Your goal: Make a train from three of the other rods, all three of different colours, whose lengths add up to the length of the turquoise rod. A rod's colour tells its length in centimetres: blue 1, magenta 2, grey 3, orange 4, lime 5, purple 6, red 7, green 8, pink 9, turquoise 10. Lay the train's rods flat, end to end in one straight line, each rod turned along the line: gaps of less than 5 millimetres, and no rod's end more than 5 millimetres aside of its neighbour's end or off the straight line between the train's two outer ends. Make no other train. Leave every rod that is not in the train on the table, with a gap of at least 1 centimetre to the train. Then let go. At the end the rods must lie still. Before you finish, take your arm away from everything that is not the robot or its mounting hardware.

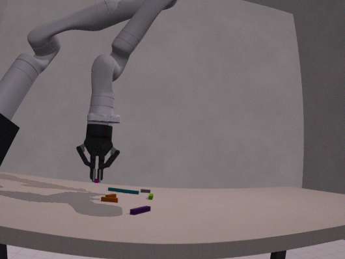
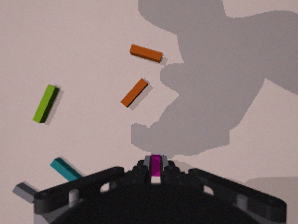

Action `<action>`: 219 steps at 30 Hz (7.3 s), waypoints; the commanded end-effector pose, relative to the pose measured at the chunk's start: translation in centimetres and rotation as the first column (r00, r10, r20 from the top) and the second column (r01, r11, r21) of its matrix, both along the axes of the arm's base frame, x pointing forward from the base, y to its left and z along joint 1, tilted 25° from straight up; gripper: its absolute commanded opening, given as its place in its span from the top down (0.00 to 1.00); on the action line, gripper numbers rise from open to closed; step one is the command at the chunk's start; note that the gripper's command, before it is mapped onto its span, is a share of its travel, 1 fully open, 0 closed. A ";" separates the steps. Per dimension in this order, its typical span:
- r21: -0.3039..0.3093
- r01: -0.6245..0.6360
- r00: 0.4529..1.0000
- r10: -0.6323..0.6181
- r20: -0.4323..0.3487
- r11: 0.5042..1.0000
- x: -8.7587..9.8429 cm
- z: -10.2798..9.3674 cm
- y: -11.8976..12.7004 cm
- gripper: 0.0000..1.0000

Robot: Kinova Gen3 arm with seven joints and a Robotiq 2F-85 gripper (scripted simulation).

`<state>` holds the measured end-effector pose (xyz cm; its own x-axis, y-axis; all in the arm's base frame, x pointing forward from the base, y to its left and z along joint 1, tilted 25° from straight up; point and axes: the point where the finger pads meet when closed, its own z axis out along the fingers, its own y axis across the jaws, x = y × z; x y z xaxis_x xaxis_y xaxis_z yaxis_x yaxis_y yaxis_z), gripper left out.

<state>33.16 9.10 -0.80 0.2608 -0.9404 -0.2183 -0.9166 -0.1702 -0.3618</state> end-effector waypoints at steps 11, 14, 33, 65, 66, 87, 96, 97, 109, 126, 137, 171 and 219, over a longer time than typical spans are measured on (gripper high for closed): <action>0.003 0.024 1.000 -0.024 0.009 1.000 -0.8 5.0 -1.8 0.95; 0.005 0.024 1.000 -0.024 0.006 1.000 -1.0 5.6 -2.0 0.95; 0.007 0.023 1.000 -0.023 0.004 1.000 -1.2 6.4 -2.3 0.95; 0.104 0.892 0.436 -0.779 -0.450 0.439 0.8 1.6 -17.7 0.95; 0.104 0.909 0.403 -0.790 -0.462 0.403 0.9 1.5 -18.4 0.95; 0.099 0.959 0.277 -0.818 -0.504 0.264 1.0 1.2 -21.0 0.95; 0.099 0.959 0.277 -0.819 -0.503 0.264 1.3 0.7 -20.9 0.95; 0.099 0.960 0.276 -0.818 -0.505 0.263 1.3 0.4 -20.8 0.95; 0.096 0.961 0.272 -0.823 -0.499 0.260 2.3 -2.1 -20.3 0.95; 0.095 0.961 0.271 -0.823 -0.500 0.259 3.8 -6.3 -19.0 0.95; 0.095 0.961 0.271 -0.823 -0.500 0.259 4.0 -6.8 -18.8 0.95; 0.095 0.961 0.271 -0.823 -0.500 0.259 4.0 -6.8 -18.8 0.95; 0.097 0.958 0.282 -0.821 -0.496 0.270 4.1 -6.7 -18.8 0.95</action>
